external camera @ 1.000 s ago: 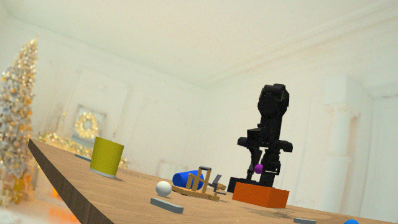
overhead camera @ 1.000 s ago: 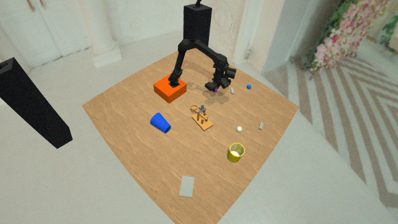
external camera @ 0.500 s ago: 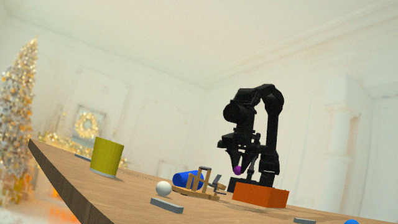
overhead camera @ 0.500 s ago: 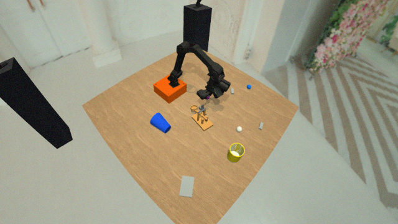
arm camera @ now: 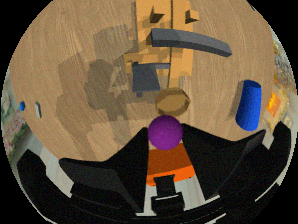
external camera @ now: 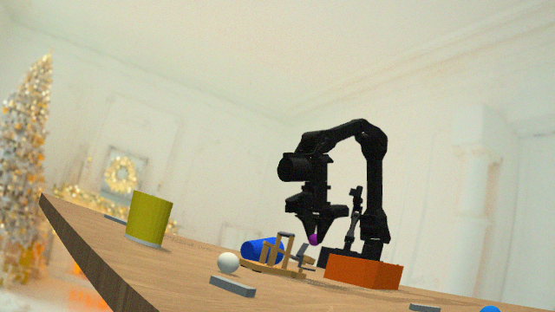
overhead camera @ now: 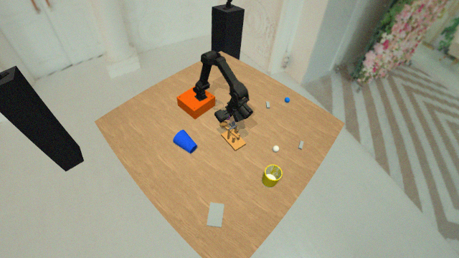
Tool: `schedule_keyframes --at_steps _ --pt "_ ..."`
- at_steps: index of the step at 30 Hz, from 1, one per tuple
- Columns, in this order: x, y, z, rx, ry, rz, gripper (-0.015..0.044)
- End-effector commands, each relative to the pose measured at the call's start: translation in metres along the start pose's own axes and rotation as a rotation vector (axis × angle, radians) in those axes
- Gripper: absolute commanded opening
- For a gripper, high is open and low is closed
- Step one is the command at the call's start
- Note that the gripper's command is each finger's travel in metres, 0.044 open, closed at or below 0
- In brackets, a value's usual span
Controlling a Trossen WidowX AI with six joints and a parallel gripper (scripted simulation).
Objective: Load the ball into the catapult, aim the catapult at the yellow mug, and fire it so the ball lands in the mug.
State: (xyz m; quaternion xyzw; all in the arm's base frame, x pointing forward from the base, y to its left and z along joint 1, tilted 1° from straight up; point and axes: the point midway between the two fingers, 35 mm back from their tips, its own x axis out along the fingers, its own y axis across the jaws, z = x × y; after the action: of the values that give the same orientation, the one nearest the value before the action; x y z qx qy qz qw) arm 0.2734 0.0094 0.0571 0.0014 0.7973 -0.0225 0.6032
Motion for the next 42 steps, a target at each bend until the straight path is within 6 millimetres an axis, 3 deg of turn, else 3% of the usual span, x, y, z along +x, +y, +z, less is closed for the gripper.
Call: schedule_keyframes --at_steps 1,24,31,40,42 --pt "0.006 -0.019 -0.006 0.011 0.043 0.015 0.0" --pt "0.035 -0.021 0.001 0.013 0.049 0.018 0.0" --pt "0.031 -0.021 0.0 0.017 0.045 0.022 0.0" --pt "0.031 -0.021 0.0 0.017 0.045 0.022 0.0236" --pt "0.019 -0.021 -0.001 0.017 0.042 0.021 0.0289"
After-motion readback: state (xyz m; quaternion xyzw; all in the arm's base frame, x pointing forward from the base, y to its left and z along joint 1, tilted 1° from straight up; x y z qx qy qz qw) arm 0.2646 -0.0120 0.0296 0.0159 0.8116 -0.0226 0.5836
